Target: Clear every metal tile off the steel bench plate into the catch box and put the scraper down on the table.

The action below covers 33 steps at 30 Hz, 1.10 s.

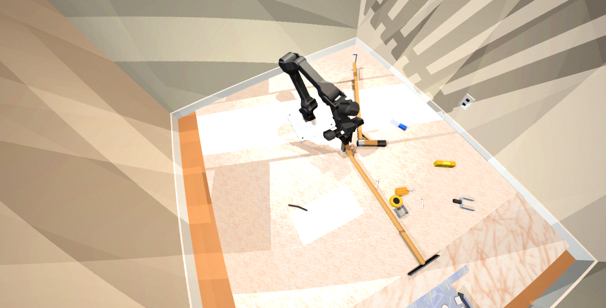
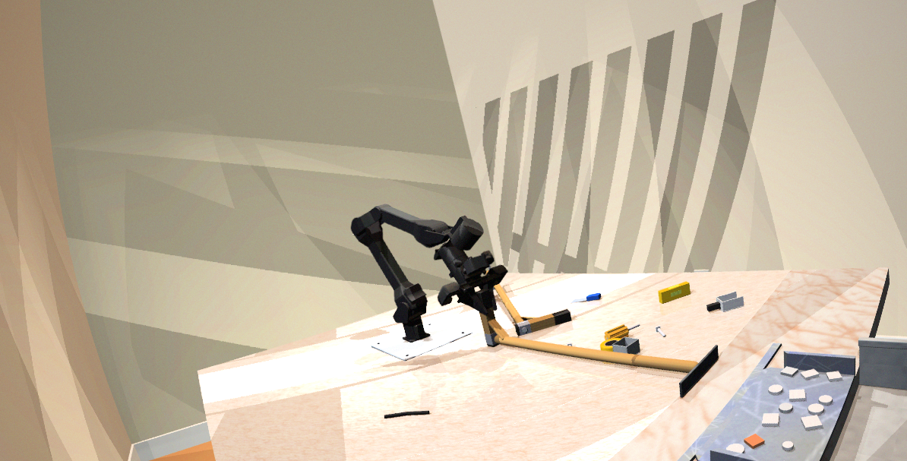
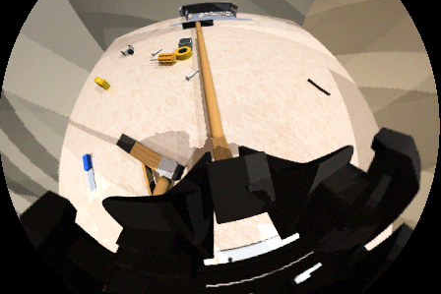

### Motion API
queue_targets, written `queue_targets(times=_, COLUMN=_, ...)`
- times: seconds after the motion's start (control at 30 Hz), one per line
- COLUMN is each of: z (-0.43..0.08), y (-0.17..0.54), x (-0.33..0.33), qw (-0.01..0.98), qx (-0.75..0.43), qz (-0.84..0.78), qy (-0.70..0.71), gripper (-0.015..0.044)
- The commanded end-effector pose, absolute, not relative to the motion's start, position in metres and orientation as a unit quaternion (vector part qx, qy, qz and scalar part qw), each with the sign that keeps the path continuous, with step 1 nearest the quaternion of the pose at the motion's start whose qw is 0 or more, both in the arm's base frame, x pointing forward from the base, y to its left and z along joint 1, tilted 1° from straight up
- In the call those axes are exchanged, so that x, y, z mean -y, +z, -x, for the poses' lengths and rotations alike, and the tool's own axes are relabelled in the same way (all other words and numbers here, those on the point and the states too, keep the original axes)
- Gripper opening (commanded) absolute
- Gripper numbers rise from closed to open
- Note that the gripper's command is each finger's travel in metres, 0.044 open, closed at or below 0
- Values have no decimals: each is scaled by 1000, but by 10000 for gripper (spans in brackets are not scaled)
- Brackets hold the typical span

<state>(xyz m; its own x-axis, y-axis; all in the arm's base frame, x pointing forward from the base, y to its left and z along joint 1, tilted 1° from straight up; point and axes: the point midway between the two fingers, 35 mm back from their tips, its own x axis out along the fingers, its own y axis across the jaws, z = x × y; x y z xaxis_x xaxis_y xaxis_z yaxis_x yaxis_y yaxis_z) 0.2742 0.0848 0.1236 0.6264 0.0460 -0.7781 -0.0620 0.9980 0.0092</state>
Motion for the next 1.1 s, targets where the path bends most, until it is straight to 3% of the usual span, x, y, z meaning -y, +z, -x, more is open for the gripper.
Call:
queue_targets(times=0.0, z=-275, y=124, x=-77, qw=902, qx=-430, qz=11, qy=25, gripper=0)
queue_targets(times=1.07, z=-279, y=123, x=-34, qw=899, qx=-438, qz=14, qy=27, gripper=0)
